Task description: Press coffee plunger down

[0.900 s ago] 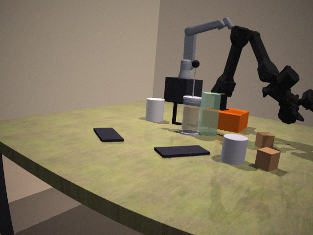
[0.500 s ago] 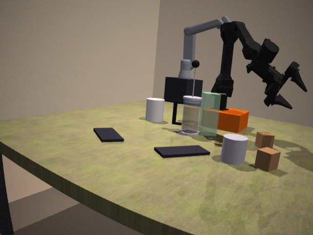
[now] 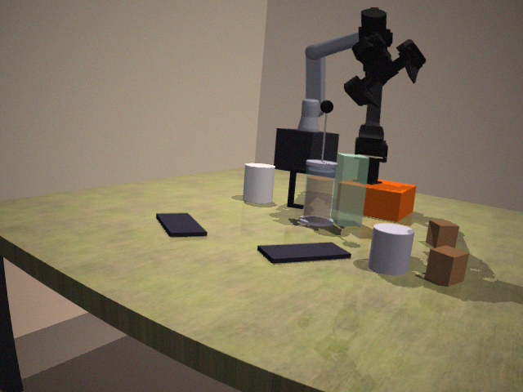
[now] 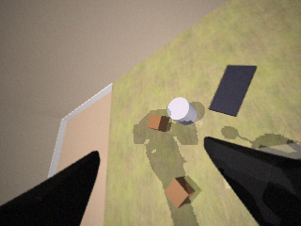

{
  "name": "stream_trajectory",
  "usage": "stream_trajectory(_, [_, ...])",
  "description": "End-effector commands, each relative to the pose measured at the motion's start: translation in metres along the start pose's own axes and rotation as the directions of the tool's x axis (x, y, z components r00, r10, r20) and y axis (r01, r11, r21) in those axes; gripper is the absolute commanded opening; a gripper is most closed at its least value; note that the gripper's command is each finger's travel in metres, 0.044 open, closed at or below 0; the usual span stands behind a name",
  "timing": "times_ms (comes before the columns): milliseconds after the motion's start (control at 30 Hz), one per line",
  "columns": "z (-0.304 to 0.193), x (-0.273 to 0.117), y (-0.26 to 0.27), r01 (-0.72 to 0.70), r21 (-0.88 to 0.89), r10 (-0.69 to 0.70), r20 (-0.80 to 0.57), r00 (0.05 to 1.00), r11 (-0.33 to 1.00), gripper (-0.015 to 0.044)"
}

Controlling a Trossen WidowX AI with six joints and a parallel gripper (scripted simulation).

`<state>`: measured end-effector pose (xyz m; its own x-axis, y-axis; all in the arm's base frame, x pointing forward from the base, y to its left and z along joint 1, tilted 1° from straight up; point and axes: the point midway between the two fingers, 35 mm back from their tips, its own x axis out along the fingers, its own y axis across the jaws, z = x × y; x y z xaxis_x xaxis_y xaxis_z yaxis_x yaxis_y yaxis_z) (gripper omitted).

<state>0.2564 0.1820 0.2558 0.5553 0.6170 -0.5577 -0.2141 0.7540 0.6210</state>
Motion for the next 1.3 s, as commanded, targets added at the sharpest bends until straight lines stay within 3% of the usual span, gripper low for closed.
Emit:
stream_trajectory(0, [0.018,-0.062,-0.038,0.207,-0.163,-0.175,0.192,0.966,0.965,0.0440])
stream_trajectory(200, [0.013,-0.144,-0.081,0.525,-0.279,-0.403,0.391,0.827,0.804,0.0440])
stream_trajectory(300, [0.009,-0.157,-0.088,0.578,-0.291,-0.442,0.418,0.793,0.762,0.0440])
stream_trajectory(633, [-0.023,-0.123,-0.124,0.578,-0.291,-0.442,0.419,0.793,0.762,0.0440])
stream_trajectory(1267, [-0.013,-0.106,-0.133,0.577,-0.293,-0.440,0.419,0.794,0.762,0.0440])
